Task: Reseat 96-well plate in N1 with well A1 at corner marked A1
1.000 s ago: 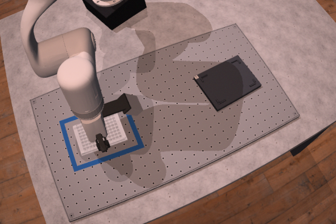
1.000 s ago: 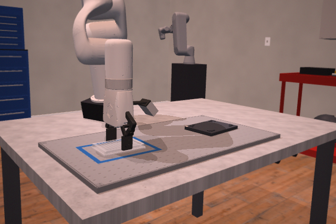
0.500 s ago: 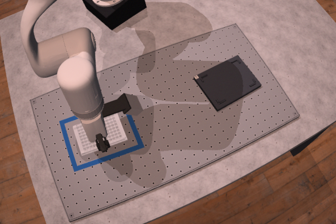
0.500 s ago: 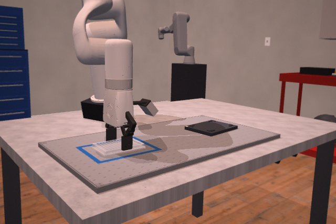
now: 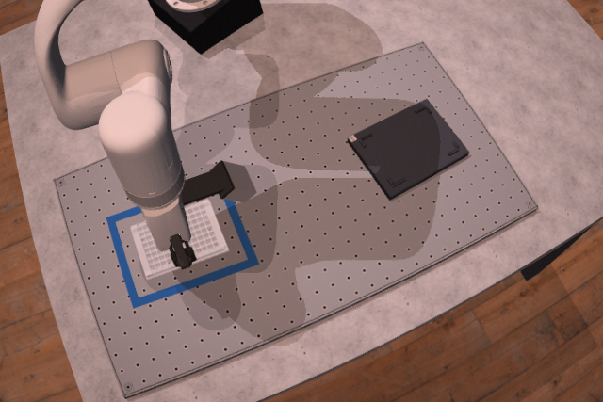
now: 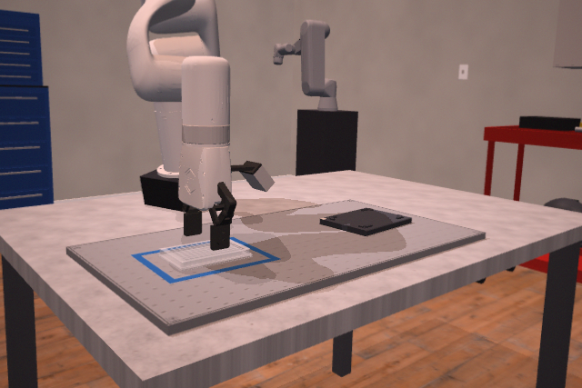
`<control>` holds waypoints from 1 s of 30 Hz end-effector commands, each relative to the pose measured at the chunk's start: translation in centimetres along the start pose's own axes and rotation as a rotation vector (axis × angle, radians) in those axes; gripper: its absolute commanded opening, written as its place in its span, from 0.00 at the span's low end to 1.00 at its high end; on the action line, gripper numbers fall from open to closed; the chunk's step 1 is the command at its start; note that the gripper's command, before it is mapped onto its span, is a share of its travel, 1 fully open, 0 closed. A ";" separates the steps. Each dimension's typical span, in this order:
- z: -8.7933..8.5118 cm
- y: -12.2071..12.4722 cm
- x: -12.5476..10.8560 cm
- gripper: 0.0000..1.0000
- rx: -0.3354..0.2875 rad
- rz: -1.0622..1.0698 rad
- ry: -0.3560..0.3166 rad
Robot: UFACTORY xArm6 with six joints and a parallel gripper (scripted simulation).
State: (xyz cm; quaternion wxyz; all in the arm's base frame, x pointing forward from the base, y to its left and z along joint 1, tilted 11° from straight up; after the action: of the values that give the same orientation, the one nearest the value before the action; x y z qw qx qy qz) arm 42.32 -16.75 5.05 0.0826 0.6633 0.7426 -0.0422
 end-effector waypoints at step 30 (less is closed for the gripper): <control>-7.4 0.1 -0.1 1.00 -0.003 0.000 -0.001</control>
State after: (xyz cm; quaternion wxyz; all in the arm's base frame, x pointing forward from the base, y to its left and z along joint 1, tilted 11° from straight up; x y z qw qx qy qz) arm 41.85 -15.57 11.84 0.0824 0.6633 0.7426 -0.0421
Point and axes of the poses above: the point where the finger pads meet when closed, its own z axis out along the fingers, its own y axis across the jaws, x = y × z, the point moved 3 cm from there along -z, back along the fingers, and after that the axes turned 7 degrees about -z, right-handed, at the moved point
